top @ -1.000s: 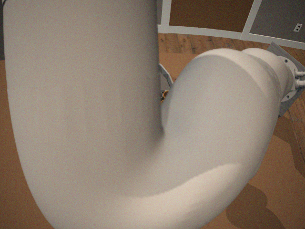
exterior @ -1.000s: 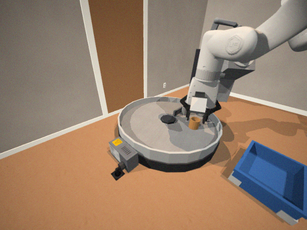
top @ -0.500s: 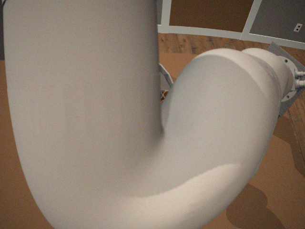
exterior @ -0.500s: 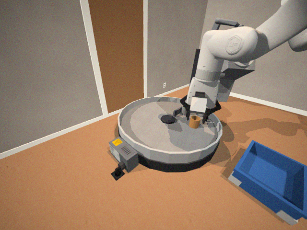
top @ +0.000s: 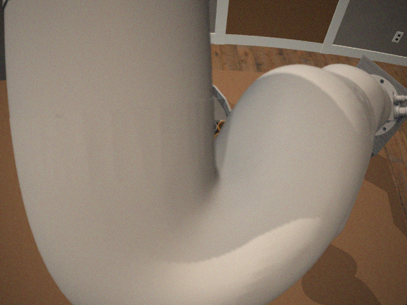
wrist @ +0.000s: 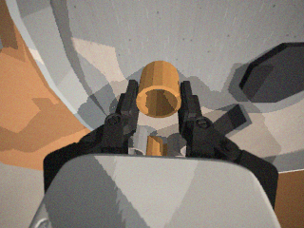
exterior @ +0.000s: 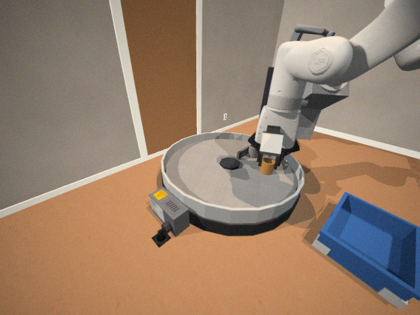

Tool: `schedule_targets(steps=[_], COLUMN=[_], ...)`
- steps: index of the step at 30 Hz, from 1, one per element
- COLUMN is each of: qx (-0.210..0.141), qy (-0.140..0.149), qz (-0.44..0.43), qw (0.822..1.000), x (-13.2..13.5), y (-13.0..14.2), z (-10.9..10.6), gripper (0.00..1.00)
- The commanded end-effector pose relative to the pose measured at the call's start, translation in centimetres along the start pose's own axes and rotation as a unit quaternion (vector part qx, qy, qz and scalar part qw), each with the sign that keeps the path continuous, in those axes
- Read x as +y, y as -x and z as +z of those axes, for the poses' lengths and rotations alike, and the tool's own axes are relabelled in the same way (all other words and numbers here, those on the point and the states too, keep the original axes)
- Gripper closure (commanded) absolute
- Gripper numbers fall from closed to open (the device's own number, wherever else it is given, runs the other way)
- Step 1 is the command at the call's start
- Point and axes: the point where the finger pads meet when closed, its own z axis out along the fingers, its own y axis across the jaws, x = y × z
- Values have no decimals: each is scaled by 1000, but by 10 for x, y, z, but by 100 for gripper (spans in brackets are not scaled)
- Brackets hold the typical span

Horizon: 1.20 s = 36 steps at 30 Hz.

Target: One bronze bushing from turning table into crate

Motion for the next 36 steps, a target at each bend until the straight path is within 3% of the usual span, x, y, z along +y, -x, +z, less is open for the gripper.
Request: schedule_targets(steps=[1, 36], qx=[1, 1], qy=[1, 1], qz=[0, 0], qw=[1000, 1000], x=[1, 1], y=[0, 0], z=[-1, -7], gripper=[100, 100])
